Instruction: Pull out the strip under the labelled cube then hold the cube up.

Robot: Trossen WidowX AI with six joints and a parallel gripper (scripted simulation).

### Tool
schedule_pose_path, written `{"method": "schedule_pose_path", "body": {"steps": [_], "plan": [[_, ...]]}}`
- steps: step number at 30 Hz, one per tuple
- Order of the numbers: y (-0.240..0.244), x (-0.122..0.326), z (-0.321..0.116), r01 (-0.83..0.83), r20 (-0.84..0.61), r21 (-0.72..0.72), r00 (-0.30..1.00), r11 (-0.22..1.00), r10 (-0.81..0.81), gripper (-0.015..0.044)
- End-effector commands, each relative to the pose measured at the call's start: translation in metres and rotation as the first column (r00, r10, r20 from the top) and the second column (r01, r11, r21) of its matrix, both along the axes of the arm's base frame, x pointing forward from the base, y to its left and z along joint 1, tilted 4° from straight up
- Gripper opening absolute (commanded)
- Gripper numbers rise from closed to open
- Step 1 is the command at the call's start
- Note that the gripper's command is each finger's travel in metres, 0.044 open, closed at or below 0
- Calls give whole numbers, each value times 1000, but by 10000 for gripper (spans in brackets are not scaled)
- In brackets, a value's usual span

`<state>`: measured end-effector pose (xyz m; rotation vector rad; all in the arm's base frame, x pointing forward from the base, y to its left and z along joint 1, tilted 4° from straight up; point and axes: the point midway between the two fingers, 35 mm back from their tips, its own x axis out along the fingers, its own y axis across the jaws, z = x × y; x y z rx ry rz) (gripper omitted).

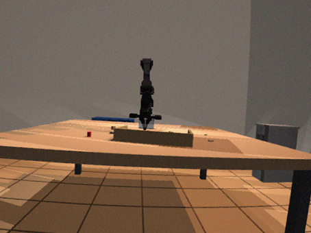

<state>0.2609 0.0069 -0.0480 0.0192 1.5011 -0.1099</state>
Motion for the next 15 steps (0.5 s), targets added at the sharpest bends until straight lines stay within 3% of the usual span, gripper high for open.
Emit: {"method": "schedule_pose_path", "body": {"steps": [1,15], "plan": [[0,-17,-6,1,-38,2,999,1000,-1,0],[2,-32,-7,1,-39,2,999,1000,-1,0]]}}
